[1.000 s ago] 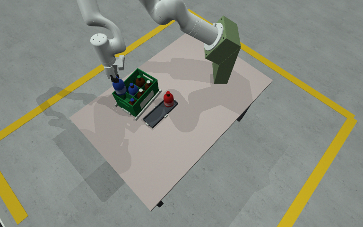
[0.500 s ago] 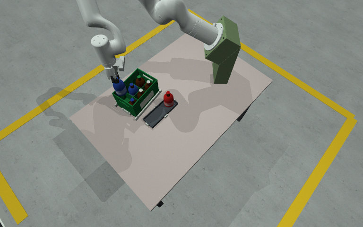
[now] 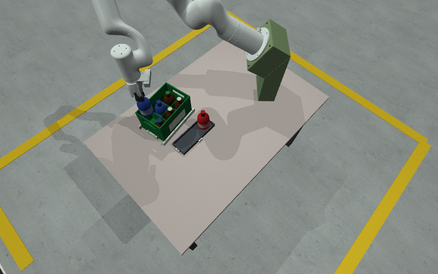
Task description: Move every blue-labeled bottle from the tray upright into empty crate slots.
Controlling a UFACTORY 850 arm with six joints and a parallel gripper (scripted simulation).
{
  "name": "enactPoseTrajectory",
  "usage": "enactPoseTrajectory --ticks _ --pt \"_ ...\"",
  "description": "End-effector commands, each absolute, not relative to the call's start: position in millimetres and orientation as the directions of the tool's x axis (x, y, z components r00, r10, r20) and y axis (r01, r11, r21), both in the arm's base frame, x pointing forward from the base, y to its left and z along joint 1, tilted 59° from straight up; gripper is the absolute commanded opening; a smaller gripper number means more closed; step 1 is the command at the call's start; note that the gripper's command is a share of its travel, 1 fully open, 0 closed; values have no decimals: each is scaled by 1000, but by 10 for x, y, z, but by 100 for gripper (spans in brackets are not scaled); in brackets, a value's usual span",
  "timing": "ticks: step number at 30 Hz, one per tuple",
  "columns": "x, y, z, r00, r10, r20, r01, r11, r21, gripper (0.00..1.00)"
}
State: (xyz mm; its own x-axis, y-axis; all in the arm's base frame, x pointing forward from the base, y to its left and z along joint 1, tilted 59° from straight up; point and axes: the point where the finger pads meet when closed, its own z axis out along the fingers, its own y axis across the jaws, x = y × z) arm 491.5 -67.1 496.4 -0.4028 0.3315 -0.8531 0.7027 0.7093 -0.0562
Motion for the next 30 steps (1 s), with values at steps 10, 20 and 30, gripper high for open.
enactPoseTrajectory --ticks 10,20,30 --pt "4992 -748 4905 -402 332 -854 702 710 -55 0" --pt "5045 -804 4859 -402 332 -854 702 710 -55 0" --pt "5115 -879 4797 -402 332 -854 702 710 -55 0"
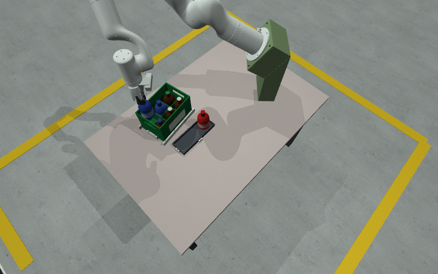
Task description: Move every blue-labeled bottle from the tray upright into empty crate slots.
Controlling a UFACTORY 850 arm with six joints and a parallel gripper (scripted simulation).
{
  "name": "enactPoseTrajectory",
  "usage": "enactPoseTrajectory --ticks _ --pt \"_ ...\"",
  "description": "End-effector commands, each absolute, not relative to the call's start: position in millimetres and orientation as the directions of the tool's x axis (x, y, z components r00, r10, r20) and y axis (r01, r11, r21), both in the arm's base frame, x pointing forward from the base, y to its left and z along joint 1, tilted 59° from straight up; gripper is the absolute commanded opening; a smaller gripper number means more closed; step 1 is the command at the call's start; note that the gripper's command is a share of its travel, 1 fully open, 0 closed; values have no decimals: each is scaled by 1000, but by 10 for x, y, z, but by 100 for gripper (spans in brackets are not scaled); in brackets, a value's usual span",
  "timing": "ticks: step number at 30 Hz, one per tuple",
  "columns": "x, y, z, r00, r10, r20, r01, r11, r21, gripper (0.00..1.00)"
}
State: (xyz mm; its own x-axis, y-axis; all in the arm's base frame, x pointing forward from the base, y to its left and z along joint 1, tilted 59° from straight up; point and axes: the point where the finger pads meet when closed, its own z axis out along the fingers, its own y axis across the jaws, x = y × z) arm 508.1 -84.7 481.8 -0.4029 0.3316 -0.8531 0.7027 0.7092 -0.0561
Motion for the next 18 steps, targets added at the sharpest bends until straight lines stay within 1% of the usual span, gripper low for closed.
enactPoseTrajectory --ticks 1,18 --pt "5122 -886 4791 -402 332 -854 702 710 -55 0" --pt "5231 -1001 4696 -402 332 -854 702 710 -55 0"
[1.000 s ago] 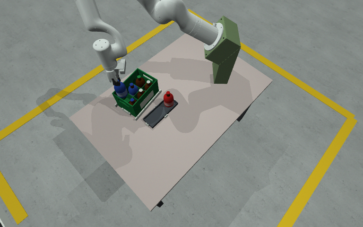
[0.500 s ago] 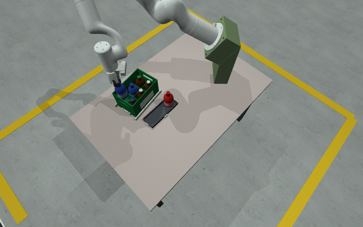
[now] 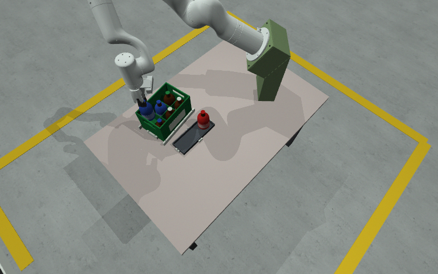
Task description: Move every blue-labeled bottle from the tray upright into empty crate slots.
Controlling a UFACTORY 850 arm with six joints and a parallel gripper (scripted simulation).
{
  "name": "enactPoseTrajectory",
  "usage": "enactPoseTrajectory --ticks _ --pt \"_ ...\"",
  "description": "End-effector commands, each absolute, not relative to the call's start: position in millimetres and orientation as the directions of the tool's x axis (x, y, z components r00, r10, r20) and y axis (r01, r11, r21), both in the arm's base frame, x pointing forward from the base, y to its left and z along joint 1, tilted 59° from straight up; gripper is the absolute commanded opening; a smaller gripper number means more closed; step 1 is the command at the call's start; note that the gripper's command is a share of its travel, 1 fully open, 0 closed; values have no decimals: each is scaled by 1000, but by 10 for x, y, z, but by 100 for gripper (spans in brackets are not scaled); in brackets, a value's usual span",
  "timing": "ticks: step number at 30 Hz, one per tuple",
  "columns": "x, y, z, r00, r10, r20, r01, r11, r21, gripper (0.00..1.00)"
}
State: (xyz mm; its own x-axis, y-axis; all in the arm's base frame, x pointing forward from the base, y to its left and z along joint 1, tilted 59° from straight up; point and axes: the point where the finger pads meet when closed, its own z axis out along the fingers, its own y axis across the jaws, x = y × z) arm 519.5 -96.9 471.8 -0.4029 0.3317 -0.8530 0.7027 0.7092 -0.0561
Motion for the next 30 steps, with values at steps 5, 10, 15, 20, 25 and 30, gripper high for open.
enactPoseTrajectory --ticks 5,10,15,20,25,30 --pt "5252 -1024 4677 -402 332 -854 702 710 -55 0" --pt "5288 -1062 4645 -402 332 -854 702 710 -55 0" --pt "5323 -1100 4614 -402 332 -854 702 710 -55 0" --pt "5358 -1136 4584 -402 332 -854 702 710 -55 0" --pt "5378 -1158 4566 -402 332 -854 702 710 -55 0" --pt "5411 -1193 4537 -402 332 -854 702 710 -55 0"
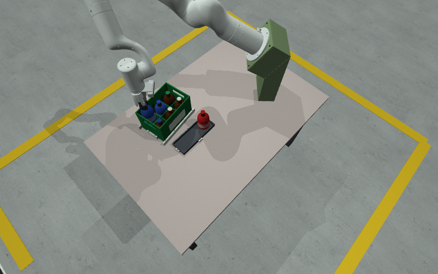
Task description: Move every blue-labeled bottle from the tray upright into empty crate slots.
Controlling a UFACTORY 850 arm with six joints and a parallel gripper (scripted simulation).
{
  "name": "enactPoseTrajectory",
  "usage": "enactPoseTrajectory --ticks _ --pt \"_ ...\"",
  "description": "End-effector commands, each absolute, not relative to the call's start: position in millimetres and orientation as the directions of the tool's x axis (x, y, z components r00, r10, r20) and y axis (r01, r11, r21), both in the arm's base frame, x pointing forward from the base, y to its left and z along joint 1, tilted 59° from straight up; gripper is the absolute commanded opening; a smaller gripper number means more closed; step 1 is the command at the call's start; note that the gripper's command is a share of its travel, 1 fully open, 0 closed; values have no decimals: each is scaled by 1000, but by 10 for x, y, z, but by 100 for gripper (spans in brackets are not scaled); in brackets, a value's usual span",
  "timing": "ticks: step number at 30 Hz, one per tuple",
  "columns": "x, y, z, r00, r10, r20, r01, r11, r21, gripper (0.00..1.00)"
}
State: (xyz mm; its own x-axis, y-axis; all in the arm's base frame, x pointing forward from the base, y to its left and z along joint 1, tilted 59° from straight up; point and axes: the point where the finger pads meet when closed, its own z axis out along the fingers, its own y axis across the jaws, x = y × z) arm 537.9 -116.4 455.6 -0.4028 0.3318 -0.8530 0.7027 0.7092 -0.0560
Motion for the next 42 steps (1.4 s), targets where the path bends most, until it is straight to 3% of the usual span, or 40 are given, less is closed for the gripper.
enactPoseTrajectory --ticks 1,42 --pt "5417 -1199 4532 -402 332 -854 702 710 -55 0" --pt "5608 -1402 4364 -402 332 -854 702 710 -55 0"
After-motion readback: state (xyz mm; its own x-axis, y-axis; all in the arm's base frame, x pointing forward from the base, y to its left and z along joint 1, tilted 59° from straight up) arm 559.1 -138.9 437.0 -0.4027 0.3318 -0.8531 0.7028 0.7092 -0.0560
